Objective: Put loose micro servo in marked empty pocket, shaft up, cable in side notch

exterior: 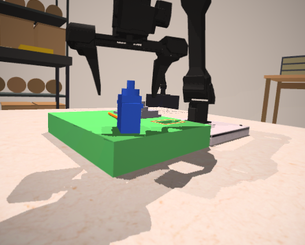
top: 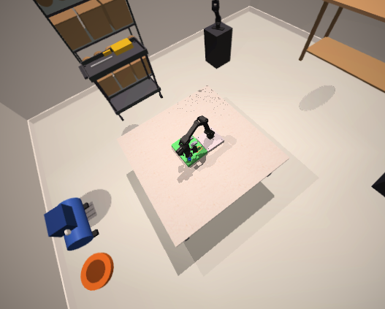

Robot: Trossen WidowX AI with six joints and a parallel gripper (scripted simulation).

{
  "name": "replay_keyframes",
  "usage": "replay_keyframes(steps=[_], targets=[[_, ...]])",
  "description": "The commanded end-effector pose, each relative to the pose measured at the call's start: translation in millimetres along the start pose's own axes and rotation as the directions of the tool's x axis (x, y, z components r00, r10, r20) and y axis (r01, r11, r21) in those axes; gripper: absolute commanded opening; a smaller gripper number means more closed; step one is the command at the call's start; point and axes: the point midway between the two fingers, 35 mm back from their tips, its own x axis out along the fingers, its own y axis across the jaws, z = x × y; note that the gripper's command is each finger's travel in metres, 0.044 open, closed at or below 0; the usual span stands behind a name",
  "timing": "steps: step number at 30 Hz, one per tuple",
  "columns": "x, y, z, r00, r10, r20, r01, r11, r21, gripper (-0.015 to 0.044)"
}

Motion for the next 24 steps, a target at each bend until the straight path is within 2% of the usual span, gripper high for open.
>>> replay_keyframes(steps=[1, 2, 14, 21, 24], targets=[[7.0, 0.0, -0.7, 1.0, 0.0, -0.004, 0.0, 1.0, -0.003, 0.044], [7.3, 0.0, -0.8, 1.0, 0.0, -0.004, 0.0, 1.0, -0.003, 0.044], [7.3, 0.0, -0.8, 1.0, 0.0, -0.004, 0.0, 1.0, -0.003, 0.0125], [7.3, 0.0, -0.8, 1.0, 0.0, -0.004, 0.0, 1.0, -0.003, 0.0078], [3.1, -0.1, -0.6, 1.0, 0.0, -0.004, 0.0, 1.0, -0.003, 0.0]])
